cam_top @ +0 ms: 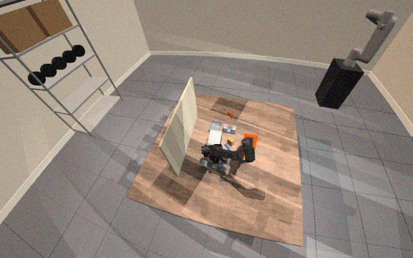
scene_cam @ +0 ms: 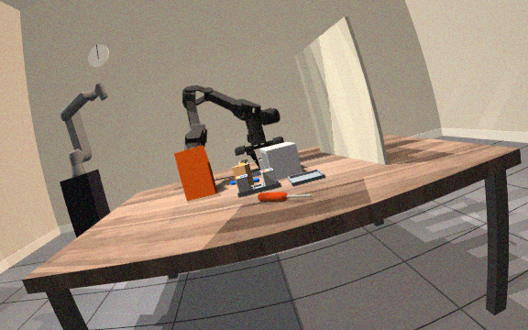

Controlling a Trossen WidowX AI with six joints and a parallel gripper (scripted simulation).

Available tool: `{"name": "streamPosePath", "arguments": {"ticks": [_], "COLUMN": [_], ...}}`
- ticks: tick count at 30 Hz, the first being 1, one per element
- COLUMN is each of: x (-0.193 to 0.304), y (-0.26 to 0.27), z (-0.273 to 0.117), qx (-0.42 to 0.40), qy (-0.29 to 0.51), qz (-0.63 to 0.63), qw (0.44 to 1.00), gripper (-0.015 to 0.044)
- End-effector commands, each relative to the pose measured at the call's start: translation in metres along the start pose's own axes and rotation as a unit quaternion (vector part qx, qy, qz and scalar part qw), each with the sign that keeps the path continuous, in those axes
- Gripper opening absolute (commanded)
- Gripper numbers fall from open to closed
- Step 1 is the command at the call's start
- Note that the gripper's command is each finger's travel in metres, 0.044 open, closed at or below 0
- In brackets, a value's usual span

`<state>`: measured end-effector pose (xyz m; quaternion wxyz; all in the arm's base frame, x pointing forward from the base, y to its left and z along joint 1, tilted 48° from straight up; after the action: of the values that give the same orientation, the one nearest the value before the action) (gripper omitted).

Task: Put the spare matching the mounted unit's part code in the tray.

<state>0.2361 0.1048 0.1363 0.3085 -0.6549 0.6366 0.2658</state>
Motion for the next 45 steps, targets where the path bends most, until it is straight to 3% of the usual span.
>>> {"name": "streamPosePath", "arguments": {"ticks": [1,3,7,16,30,41,45], "x": [0.000,0.000,0.000,0.000,0.001,0.001,0.002], "y": [0.000,0.000,0.000,-0.001,-0.001,0.000,-0.002], "z": [0.000,0.000,0.000,-0.003,-0.076,-0.077,-0.094], "qx": [0.000,0.000,0.000,0.000,0.000,-0.002,-0.002], "qy": [0.000,0.000,0.000,0.001,0.005,0.006,0.009], "qz": [0.000,0.000,0.000,0.000,0.002,0.004,0.004], "qw": [1.000,1.000,1.000,1.000,1.000,1.000,1.000], "gripper": [0.0109,0.0096,0.0000,0.0000,0.0000,0.0000,0.0000]}}
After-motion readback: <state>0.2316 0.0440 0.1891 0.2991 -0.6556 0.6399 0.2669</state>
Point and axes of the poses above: the point midway between the two fingers, 35 mm back from their tips, its own z axis out along the fingers, its own y axis across the jaws, x = y × z, the point moved 8 cm from there along -z, back along the fingers, and after that the axes turned 7 degrees about -z, right-handed, at the moved point
